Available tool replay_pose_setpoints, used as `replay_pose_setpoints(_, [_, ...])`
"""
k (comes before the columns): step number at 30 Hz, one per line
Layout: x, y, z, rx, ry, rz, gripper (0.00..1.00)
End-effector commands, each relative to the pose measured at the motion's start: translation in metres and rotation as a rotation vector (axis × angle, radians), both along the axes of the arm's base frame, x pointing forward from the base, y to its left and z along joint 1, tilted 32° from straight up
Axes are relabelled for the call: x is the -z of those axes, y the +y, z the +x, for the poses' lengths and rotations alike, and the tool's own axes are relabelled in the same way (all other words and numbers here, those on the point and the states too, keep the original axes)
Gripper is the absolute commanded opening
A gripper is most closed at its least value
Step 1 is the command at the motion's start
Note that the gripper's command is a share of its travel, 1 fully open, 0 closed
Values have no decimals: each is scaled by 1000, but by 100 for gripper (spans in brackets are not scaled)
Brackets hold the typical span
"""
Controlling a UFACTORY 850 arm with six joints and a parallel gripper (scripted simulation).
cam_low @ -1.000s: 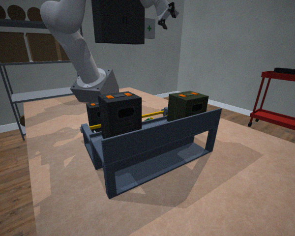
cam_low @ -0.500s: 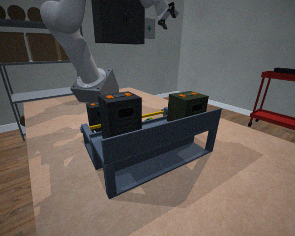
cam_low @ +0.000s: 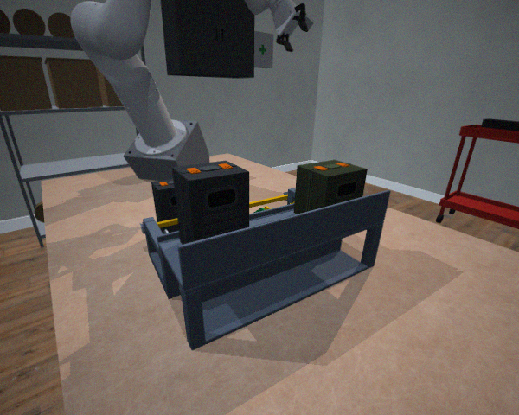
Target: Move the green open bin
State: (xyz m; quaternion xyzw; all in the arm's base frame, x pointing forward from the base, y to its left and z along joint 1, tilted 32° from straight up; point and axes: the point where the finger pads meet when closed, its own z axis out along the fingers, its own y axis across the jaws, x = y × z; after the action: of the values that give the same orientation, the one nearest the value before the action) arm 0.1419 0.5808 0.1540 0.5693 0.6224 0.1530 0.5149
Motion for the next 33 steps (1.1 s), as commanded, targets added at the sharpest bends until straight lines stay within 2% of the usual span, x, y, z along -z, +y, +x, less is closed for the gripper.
replay_pose_setpoints(1, [-1,1,0,0,0,2,100])
replay_pose_setpoints(33, [-2,-4,-1,0,0,2,100])
